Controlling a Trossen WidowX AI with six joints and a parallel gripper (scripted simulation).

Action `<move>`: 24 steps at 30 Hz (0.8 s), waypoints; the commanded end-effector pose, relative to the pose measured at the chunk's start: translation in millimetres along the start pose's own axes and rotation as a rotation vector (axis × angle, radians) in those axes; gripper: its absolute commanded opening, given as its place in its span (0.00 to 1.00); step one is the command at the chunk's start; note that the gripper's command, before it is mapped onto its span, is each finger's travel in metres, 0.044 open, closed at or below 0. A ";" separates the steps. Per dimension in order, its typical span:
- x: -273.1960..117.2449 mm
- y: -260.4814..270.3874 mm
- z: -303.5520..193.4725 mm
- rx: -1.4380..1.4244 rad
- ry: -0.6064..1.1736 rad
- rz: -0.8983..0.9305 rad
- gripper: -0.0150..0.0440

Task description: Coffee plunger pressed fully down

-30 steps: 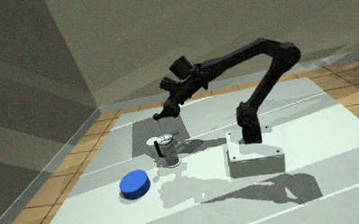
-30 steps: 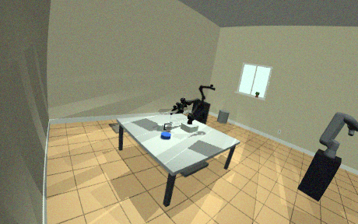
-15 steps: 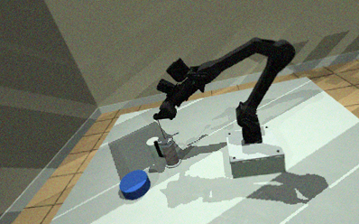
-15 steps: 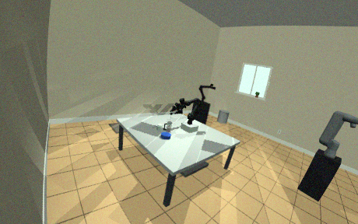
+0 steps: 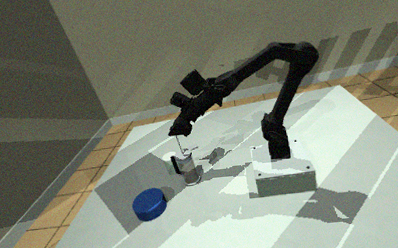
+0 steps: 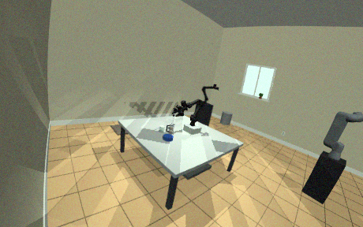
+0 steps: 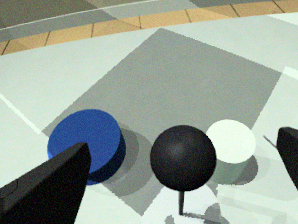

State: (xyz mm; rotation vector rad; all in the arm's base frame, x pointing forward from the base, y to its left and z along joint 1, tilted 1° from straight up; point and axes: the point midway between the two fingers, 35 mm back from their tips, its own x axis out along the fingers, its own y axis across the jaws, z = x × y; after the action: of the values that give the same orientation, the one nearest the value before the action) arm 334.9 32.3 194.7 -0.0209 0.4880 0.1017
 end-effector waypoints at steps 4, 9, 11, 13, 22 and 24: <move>2.1 0.3 -0.5 0.004 0.001 0.001 0.73; 2.1 0.3 -0.5 0.004 0.001 0.001 0.51; 2.1 0.3 -0.5 0.004 0.001 0.001 0.45; 2.1 0.3 -0.5 0.004 0.001 0.001 0.45; 3.2 0.3 -1.7 0.004 0.001 0.001 0.45; 4.9 0.3 -3.5 0.004 0.001 0.001 0.45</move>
State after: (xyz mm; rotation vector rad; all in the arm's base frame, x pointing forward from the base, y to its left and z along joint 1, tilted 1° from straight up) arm 336.6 32.6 192.6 -0.0204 0.4873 0.1024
